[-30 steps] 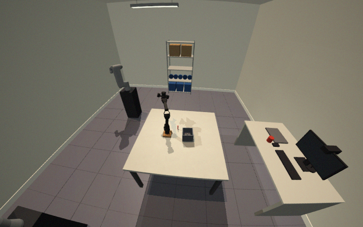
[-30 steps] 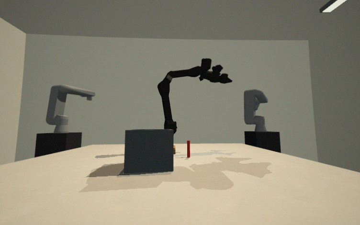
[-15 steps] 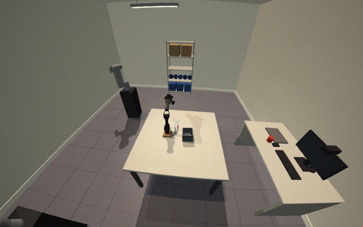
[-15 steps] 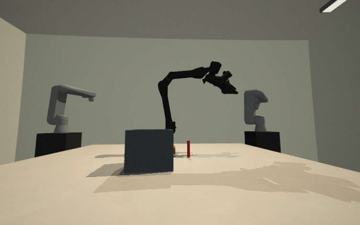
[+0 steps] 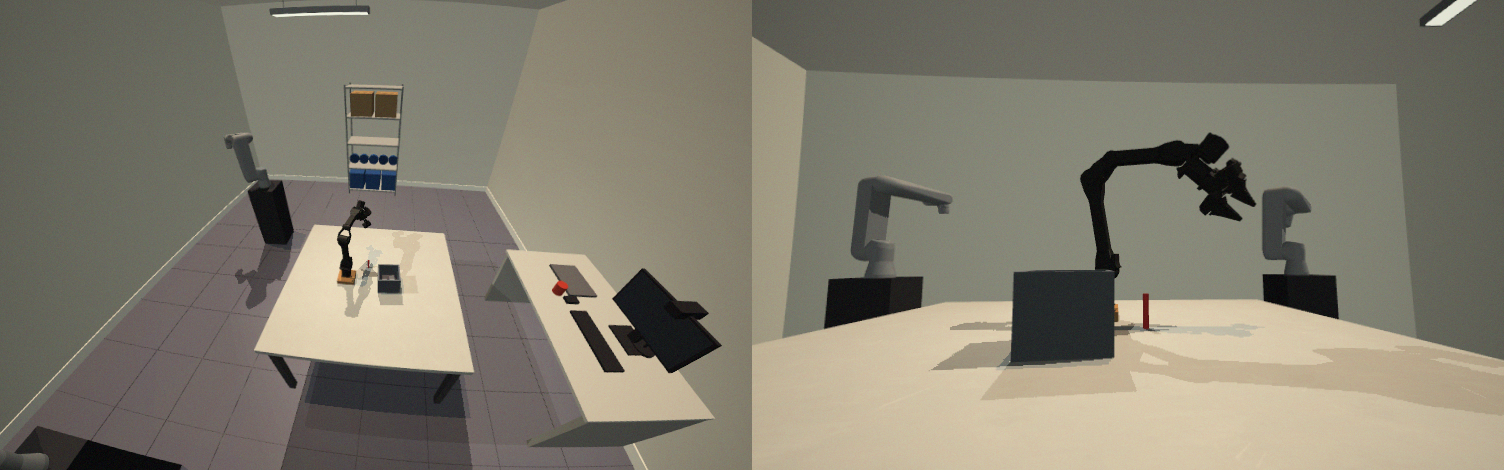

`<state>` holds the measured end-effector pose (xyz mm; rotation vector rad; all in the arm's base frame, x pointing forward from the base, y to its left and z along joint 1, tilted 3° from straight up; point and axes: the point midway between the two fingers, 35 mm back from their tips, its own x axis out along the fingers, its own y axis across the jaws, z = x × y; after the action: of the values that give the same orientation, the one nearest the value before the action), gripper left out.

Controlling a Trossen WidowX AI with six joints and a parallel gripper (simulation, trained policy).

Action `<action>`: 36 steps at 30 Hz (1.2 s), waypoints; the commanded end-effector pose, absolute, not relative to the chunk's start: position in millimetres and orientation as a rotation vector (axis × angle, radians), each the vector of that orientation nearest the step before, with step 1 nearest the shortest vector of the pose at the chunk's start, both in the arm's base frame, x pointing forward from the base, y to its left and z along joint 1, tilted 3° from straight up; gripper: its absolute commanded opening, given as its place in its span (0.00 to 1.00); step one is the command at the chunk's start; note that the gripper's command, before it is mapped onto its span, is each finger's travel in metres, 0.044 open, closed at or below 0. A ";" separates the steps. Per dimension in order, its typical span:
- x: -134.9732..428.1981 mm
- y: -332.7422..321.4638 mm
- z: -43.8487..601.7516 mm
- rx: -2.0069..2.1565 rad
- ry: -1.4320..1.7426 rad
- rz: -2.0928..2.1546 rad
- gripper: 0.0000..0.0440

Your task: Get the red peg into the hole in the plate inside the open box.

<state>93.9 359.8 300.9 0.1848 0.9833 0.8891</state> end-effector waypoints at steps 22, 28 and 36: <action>183.8 245.7 213.7 0.466 1.308 0.091 1.00; 189.9 214.6 197.6 0.561 1.365 -0.107 1.00; 188.7 174.6 176.4 0.690 1.428 -0.375 1.00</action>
<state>191.1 184.0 181.7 0.6580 1.4100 -0.3092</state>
